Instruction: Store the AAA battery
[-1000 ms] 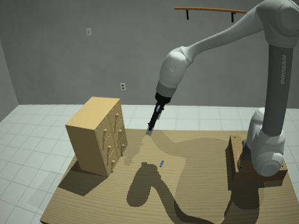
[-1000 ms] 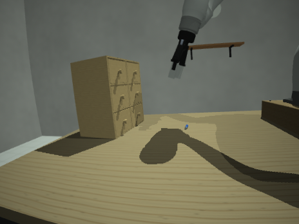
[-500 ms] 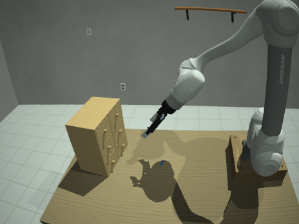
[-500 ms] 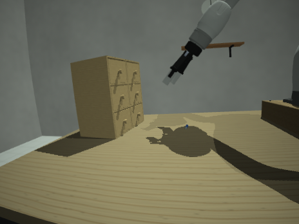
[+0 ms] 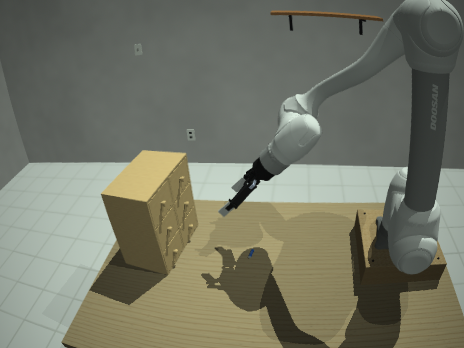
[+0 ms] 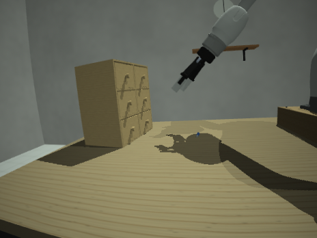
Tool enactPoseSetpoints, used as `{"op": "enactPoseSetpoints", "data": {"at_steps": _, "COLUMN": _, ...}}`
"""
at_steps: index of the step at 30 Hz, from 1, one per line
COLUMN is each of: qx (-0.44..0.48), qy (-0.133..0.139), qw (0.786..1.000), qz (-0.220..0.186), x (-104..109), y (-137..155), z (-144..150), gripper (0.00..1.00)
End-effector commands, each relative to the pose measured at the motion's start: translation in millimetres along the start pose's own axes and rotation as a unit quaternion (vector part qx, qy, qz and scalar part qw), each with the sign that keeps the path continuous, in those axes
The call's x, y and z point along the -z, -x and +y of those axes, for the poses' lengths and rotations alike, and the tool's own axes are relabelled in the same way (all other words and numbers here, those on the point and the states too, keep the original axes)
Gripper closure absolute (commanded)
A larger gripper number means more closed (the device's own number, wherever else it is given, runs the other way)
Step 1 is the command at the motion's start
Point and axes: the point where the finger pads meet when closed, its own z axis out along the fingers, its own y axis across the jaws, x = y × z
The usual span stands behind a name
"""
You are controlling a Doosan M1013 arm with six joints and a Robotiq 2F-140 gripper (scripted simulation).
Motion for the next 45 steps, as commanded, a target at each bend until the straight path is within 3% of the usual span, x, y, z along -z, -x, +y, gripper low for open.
{"op": "enactPoseSetpoints", "data": {"at_steps": 1, "qx": 0.001, "qy": 0.017, "qw": 1.000, "qz": 0.009, "x": -3, "y": 3, "z": -1, "gripper": 0.00}}
{"op": "enactPoseSetpoints", "data": {"at_steps": 5, "qx": 0.001, "qy": 0.013, "qw": 0.999, "qz": 0.034, "x": -9, "y": 2, "z": -3, "gripper": 0.00}}
{"op": "enactPoseSetpoints", "data": {"at_steps": 11, "qx": 0.002, "qy": 0.012, "qw": 0.991, "qz": 0.134, "x": -32, "y": 1, "z": -3, "gripper": 0.00}}
{"op": "enactPoseSetpoints", "data": {"at_steps": 16, "qx": 0.003, "qy": 0.012, "qw": 0.982, "qz": 0.188, "x": -45, "y": 0, "z": -3, "gripper": 0.00}}
{"op": "enactPoseSetpoints", "data": {"at_steps": 25, "qx": 0.003, "qy": 0.011, "qw": 0.974, "qz": 0.225, "x": -54, "y": 0, "z": -3, "gripper": 0.00}}
{"op": "enactPoseSetpoints", "data": {"at_steps": 32, "qx": 0.003, "qy": 0.011, "qw": 0.973, "qz": 0.231, "x": -55, "y": 0, "z": -3, "gripper": 0.00}}
{"op": "enactPoseSetpoints", "data": {"at_steps": 33, "qx": 0.003, "qy": 0.011, "qw": 0.973, "qz": 0.231, "x": -55, "y": 0, "z": -3, "gripper": 0.80}}
{"op": "enactPoseSetpoints", "data": {"at_steps": 45, "qx": 0.003, "qy": 0.011, "qw": 0.973, "qz": 0.231, "x": -55, "y": 0, "z": -3, "gripper": 0.80}}
